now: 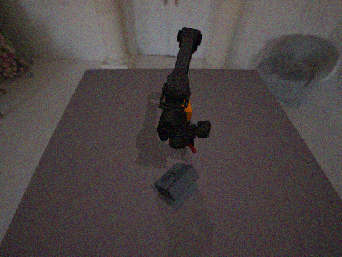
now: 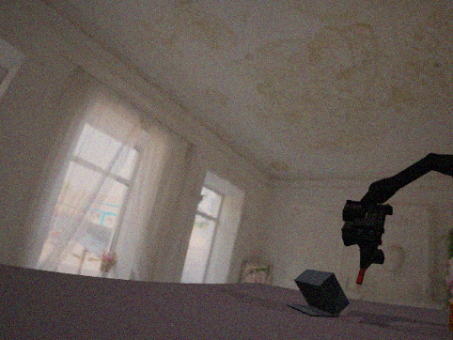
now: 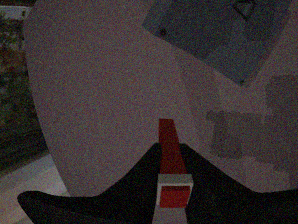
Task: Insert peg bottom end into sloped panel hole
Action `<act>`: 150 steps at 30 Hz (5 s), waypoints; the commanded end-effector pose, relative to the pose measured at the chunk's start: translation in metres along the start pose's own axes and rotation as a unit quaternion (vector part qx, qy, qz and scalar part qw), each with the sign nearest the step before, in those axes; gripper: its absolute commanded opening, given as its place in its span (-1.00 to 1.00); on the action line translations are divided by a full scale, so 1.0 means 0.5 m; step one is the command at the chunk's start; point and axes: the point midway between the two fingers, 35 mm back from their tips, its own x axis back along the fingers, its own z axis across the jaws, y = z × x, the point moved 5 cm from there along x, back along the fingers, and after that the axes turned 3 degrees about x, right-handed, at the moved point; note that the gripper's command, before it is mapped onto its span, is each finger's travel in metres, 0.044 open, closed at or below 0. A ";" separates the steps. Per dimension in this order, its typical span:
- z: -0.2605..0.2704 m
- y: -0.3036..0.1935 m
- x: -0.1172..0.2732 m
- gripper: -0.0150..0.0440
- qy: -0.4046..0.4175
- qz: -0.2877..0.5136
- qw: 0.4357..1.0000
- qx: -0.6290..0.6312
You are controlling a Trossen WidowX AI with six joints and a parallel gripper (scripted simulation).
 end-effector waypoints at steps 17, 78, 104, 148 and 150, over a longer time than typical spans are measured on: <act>-0.047 0.026 0.027 -0.49 0.033 -0.028 0.998 -0.052; -0.205 0.068 0.128 -0.49 0.125 -0.123 0.967 -0.183; -0.214 0.097 0.078 -0.49 0.139 -0.139 0.960 -0.200; -0.199 0.125 0.014 -0.49 0.147 -0.147 0.958 -0.199; -0.199 0.125 0.014 -0.49 0.147 -0.147 0.958 -0.199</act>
